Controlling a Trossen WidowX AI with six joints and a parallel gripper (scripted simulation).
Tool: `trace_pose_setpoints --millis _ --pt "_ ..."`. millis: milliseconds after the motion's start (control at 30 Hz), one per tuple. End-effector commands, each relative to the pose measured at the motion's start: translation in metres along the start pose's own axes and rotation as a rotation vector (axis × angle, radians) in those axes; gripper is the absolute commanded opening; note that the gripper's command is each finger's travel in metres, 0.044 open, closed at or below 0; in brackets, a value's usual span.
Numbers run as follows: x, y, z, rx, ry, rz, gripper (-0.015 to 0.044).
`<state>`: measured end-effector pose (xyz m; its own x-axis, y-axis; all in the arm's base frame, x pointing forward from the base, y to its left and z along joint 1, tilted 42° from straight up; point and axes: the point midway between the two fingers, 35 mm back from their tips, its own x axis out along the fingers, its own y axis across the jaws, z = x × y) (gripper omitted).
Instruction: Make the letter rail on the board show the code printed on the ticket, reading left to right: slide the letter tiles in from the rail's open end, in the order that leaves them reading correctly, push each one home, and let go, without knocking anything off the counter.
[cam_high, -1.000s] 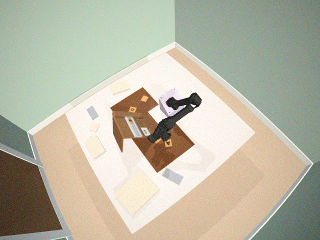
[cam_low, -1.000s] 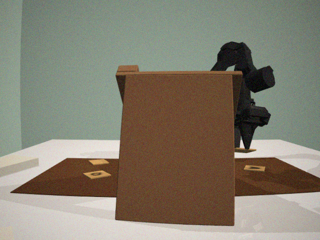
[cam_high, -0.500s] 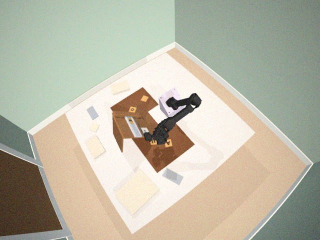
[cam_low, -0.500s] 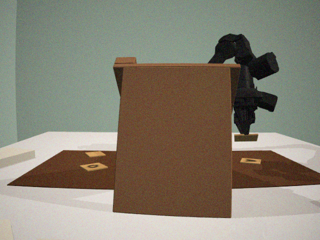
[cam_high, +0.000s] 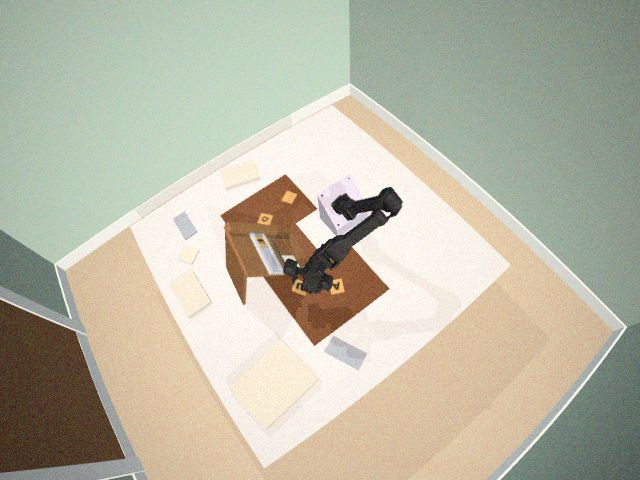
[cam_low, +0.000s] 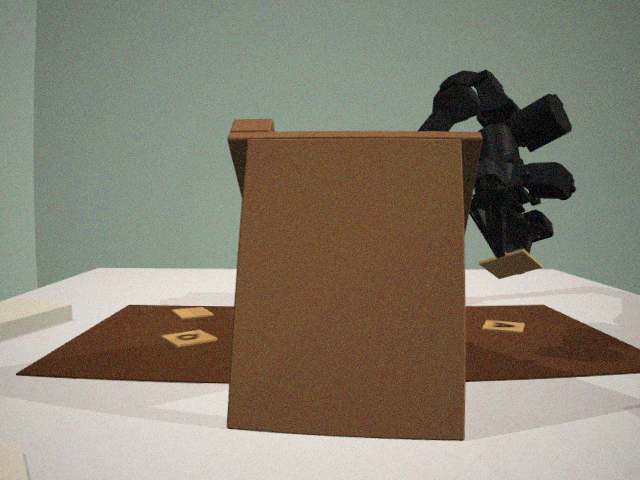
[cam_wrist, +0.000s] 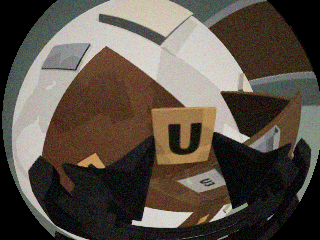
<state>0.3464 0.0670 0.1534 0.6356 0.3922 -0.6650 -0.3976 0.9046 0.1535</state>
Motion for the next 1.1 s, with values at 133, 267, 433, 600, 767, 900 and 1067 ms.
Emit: trace_pose_setpoints --millis 133,267,433,600,767,900,1067 --pt "-0.002 -0.013 0.018 0.274 -0.053 -0.051 0.0" --pt "-0.004 -0.018 0.027 0.407 -0.085 -0.068 0.0" --pt "-0.007 -0.024 0.038 0.573 -0.129 -0.083 0.0" --pt "-0.011 -0.03 0.049 0.739 -0.177 -0.092 0.0" --pt "-0.014 -0.036 0.058 0.883 -0.222 -0.093 0.0" --pt "-0.014 -0.036 0.058 0.889 -0.224 -0.093 0.0" --pt "-0.014 -0.036 0.058 0.889 -0.224 -0.093 0.0"
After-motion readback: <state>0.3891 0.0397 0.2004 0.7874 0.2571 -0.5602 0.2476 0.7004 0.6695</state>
